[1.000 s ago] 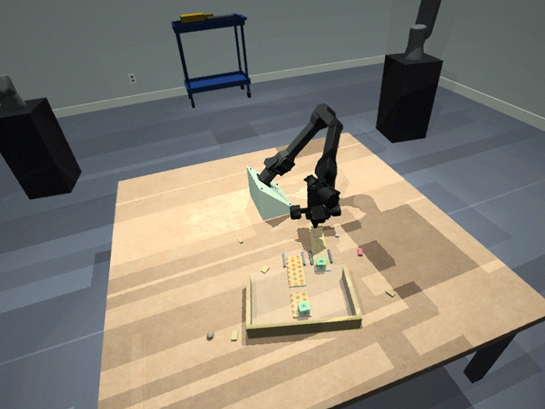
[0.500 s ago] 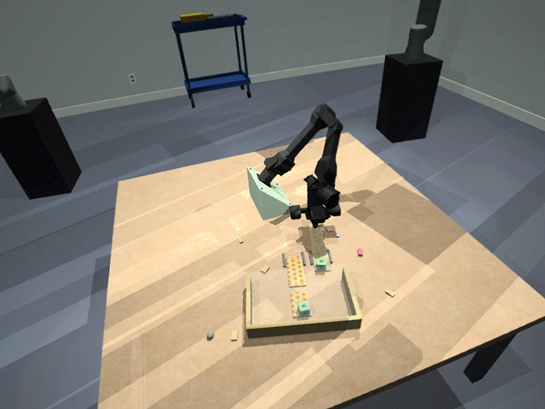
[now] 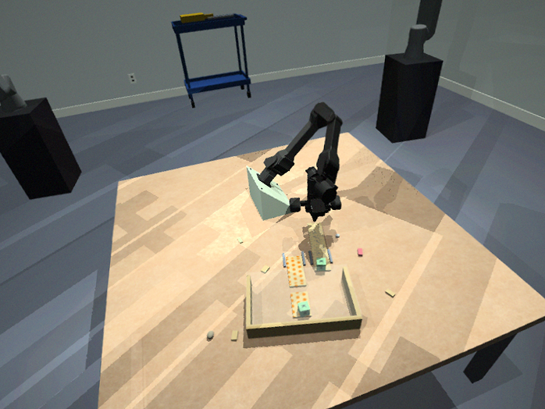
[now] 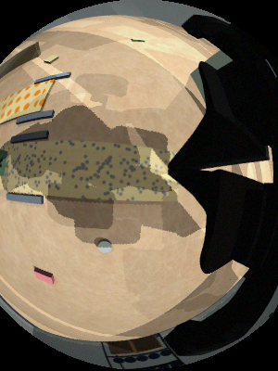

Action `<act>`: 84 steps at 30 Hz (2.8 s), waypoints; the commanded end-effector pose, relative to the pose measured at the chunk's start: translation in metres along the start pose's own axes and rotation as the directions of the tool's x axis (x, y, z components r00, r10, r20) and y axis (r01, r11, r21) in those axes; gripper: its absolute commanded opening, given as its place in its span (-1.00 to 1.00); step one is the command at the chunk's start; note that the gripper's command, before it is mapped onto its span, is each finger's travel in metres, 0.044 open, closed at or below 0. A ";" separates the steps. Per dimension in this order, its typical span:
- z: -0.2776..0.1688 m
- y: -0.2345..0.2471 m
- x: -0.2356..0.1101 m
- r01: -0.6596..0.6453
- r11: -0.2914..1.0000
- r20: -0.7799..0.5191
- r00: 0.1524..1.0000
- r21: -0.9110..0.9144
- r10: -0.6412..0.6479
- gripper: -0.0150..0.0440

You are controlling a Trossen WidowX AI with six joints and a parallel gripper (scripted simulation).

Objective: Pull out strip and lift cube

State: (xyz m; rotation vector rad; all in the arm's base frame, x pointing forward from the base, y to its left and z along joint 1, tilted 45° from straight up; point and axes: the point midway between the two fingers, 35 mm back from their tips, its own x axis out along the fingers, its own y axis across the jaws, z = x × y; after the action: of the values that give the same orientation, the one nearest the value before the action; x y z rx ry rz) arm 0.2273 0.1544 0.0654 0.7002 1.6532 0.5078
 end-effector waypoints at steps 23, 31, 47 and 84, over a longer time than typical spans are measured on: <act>0.092 0.004 -0.013 0.000 0.997 -0.007 1.000 0.075 0.001 1.00; 0.124 0.005 -0.017 0.000 0.997 -0.006 1.000 0.074 0.001 1.00; 0.188 0.005 -0.024 0.000 0.997 -0.002 1.000 0.071 0.000 1.00; 0.202 0.003 0.026 -0.002 0.998 -0.002 1.000 0.071 0.002 0.36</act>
State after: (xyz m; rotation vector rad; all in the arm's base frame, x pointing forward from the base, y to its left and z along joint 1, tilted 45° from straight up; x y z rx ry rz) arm 0.4247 0.1597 0.0137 0.7486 1.6735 0.4546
